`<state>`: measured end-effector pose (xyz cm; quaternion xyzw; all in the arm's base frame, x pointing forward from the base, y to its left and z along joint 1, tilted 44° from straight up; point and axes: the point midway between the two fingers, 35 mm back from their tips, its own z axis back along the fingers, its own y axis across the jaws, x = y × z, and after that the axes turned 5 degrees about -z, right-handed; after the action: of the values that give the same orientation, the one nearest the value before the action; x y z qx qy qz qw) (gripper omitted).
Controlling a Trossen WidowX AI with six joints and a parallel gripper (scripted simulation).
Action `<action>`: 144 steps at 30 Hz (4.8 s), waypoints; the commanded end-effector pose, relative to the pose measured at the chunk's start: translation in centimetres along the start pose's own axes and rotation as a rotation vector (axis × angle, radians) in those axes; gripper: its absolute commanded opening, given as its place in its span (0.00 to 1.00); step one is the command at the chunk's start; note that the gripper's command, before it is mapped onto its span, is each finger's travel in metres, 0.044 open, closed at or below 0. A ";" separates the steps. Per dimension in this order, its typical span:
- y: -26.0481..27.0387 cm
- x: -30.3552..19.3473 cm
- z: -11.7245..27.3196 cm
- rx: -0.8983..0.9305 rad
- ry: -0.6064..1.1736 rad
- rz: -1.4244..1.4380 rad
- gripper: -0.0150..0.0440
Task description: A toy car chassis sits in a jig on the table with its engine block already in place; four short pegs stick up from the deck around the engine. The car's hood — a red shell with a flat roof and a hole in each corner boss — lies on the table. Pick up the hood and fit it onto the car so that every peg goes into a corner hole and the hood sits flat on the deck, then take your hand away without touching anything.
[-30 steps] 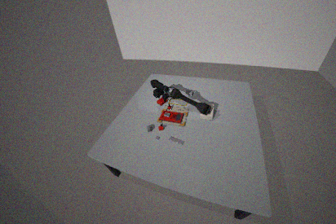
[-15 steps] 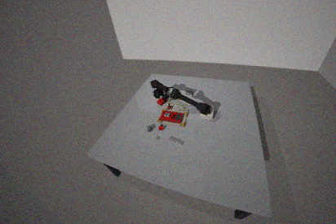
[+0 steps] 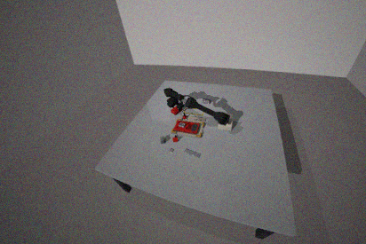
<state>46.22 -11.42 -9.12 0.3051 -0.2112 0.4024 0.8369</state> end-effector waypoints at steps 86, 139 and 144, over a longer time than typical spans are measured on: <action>4.3 3.5 9.5 -0.067 -0.022 -0.271 0.25; 18.3 9.3 9.8 0.005 0.000 -0.978 0.25; 19.7 9.5 9.6 0.011 0.005 -1.044 0.25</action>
<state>35.67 -3.72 9.97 0.3701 -0.0364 -0.0454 0.9272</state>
